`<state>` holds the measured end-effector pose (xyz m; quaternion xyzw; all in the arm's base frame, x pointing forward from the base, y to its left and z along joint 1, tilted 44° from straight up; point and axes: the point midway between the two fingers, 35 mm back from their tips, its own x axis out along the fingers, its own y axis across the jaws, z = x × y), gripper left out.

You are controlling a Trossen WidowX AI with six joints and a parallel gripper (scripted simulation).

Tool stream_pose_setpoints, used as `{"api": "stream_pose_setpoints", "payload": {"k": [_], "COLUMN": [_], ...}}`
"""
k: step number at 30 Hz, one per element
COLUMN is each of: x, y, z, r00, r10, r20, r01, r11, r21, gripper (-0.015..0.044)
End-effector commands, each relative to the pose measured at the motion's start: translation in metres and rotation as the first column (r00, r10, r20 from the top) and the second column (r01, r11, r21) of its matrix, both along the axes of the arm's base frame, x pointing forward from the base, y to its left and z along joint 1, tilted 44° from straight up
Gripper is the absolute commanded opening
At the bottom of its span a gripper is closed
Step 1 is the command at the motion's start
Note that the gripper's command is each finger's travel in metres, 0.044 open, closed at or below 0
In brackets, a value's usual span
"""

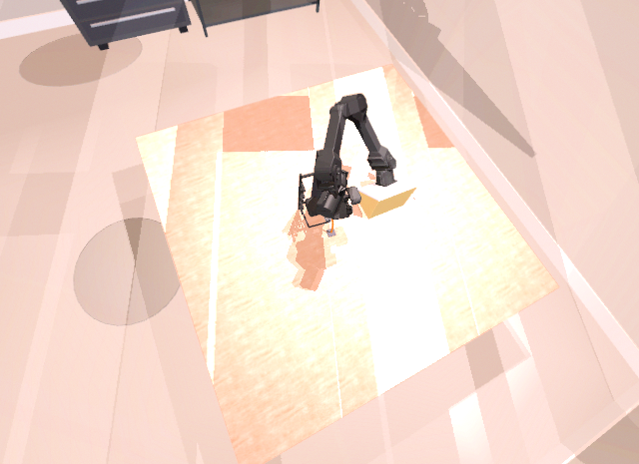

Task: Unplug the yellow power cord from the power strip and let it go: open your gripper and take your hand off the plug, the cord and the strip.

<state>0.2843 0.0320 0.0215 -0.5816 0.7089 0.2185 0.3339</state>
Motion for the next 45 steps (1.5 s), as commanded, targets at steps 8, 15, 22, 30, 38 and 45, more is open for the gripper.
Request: {"api": "stream_pose_setpoints", "payload": {"k": [8, 15, 22, 30, 38, 45], "x": [-0.002, -0.003, -0.002, -0.002, 0.001, 0.004], "y": [-0.005, -0.011, -0.009, -0.009, -0.002, 0.006], "z": [0.001, -0.005, -0.005, -0.005, -0.011, -0.018], "r00": [1.000, 1.000, 1.000, 1.000, 1.000, 1.000], "r10": [0.004, 0.004, 0.000, 0.000, 0.000, 0.001], "r20": [-0.002, -0.001, 0.000, 0.000, 0.001, 0.001], "r01": [-0.004, -0.004, 0.000, 0.000, 0.000, -0.001], "r11": [1.000, 1.000, 1.000, 1.000, 1.000, 1.000], "r21": [-0.003, -0.004, 0.000, 0.000, 0.001, 0.001], "gripper": [0.0160, 0.0160, 0.0048, 0.0000, 0.0000, 0.0000]}}
